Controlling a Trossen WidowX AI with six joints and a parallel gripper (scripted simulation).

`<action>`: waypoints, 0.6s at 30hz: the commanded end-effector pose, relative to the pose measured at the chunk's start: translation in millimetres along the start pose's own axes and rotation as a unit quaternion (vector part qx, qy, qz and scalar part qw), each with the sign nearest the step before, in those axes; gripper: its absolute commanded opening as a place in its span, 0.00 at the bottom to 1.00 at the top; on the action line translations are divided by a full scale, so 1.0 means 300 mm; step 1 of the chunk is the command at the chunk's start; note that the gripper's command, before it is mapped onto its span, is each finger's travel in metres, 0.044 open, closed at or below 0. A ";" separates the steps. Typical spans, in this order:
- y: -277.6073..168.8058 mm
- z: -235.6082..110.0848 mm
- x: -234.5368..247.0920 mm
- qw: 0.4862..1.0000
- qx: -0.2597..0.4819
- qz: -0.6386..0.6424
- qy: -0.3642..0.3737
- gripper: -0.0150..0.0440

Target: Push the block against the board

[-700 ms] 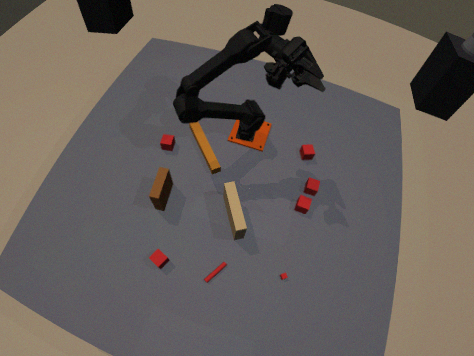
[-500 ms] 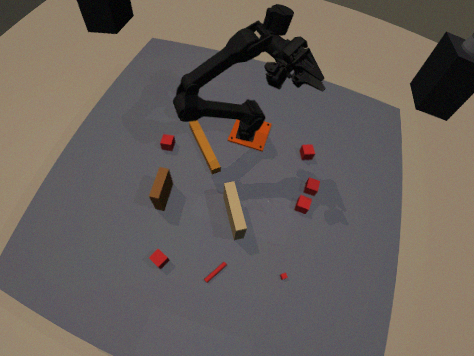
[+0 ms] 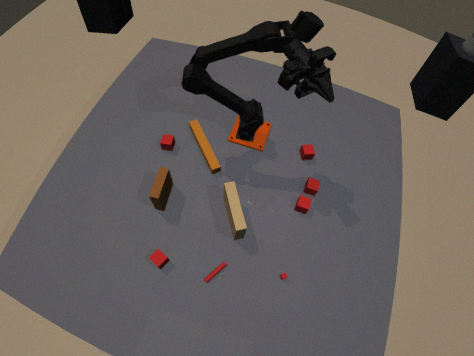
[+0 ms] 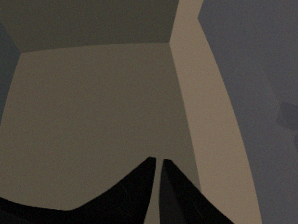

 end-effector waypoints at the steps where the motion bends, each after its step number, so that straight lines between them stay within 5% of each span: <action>1: -0.004 0.052 -0.011 0.998 -0.027 -0.055 -0.031 0.25; 18: 0.130 0.335 -0.107 0.942 -0.141 -0.179 -0.244 0.25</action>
Point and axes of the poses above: the point midway between the two fingers, 35 mm back from their tips, its own z axis out along the fingers, its own x axis across the jaws, y = z × x, the point moved 4 cm from there along -z, back along the fingers, and after that the axes turned 2 degrees about -z, right-handed, at the moved point
